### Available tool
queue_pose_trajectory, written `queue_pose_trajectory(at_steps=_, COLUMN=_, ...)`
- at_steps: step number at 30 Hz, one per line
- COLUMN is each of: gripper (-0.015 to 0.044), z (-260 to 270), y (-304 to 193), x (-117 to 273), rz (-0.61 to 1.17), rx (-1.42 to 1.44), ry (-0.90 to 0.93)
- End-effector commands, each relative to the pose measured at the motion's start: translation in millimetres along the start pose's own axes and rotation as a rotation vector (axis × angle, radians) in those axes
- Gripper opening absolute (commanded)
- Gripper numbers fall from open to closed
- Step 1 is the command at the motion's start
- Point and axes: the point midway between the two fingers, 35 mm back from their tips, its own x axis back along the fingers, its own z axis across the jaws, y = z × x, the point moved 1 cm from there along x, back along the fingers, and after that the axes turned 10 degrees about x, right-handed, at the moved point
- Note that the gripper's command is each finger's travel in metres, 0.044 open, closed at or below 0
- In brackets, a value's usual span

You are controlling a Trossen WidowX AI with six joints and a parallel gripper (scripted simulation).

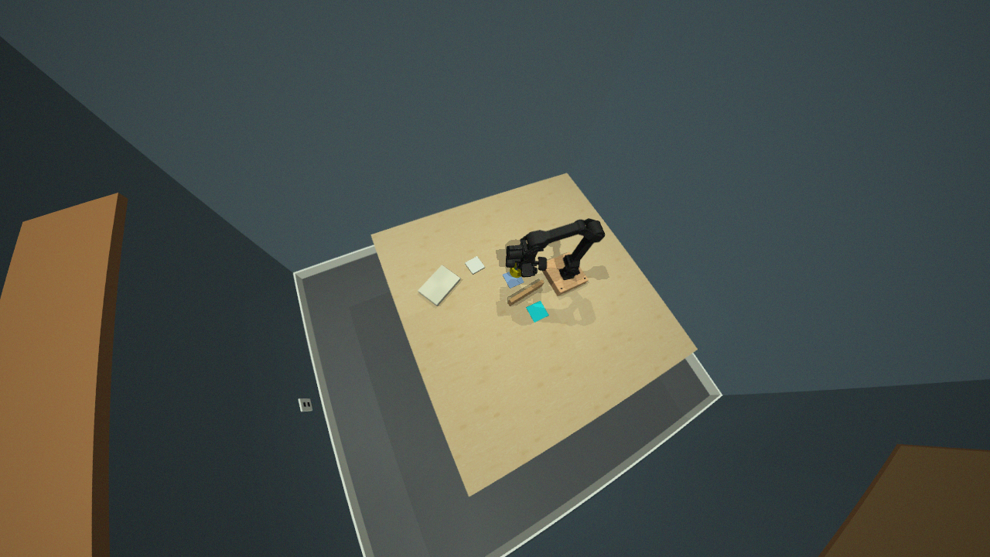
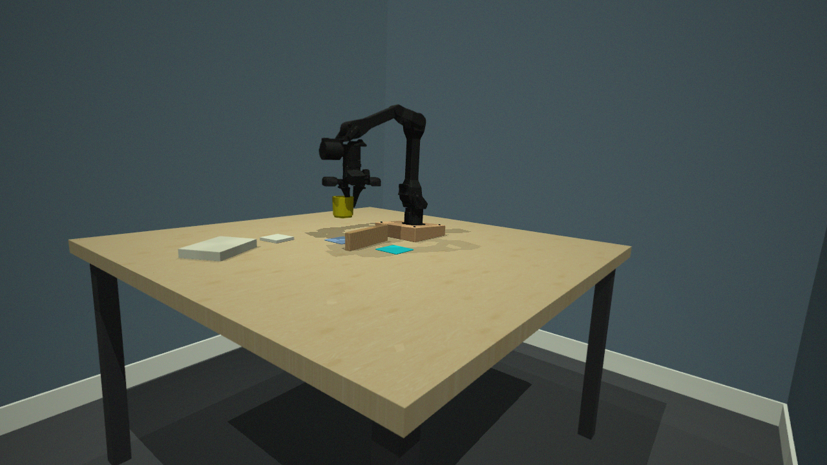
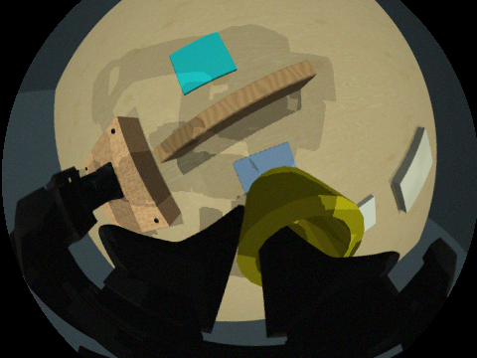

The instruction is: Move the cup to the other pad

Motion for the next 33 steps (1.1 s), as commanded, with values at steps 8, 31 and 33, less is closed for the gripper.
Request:
queue_pose_trajectory(at_steps=8, gripper=0.0000, z=9, y=18, x=0, rz=0.001, rx=-0.006, ry=-0.004)
queue_pose_trajectory(at_steps=31, gripper=0.0000, z=25, y=57, x=1, rz=-0.002, rx=-0.008, ry=-0.005)
queue_pose_trajectory(at_steps=33, gripper=0.0000, z=27, y=60, x=1, rz=-0.002, rx=-0.008, ry=-0.005)
